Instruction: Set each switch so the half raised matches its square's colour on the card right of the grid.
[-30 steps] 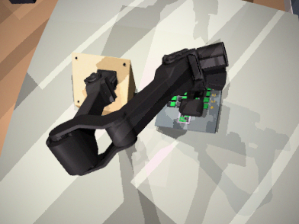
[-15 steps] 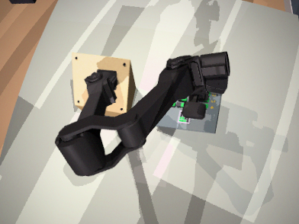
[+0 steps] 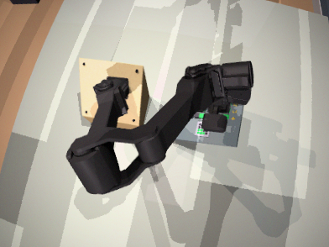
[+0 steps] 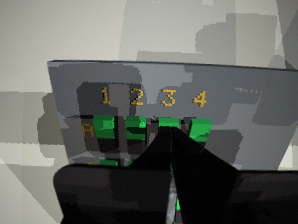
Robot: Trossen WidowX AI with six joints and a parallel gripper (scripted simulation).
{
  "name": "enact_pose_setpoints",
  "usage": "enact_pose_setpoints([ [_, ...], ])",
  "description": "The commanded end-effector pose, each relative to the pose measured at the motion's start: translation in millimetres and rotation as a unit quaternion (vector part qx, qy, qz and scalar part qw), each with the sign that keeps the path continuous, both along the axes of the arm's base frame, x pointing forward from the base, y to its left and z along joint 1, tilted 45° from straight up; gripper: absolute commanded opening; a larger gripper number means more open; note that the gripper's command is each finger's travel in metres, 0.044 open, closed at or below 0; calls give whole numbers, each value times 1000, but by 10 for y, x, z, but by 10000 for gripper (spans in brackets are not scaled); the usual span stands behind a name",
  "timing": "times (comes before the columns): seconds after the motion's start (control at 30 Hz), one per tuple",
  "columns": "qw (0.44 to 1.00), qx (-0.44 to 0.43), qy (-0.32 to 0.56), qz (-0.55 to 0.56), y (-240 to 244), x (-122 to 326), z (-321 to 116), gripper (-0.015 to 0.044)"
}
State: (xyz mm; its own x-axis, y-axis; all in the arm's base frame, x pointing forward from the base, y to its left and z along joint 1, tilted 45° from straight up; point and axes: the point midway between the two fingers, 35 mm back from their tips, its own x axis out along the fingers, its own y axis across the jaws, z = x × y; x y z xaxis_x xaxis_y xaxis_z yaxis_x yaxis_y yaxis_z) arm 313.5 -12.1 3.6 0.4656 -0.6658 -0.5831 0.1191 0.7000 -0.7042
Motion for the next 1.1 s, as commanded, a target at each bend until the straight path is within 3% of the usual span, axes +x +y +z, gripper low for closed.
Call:
enact_pose_setpoints([
  [0.0,1000,1,2,2,2,2,-6,0],
  [1.07,1000,0,2,2,-21,18,-26,0],
])
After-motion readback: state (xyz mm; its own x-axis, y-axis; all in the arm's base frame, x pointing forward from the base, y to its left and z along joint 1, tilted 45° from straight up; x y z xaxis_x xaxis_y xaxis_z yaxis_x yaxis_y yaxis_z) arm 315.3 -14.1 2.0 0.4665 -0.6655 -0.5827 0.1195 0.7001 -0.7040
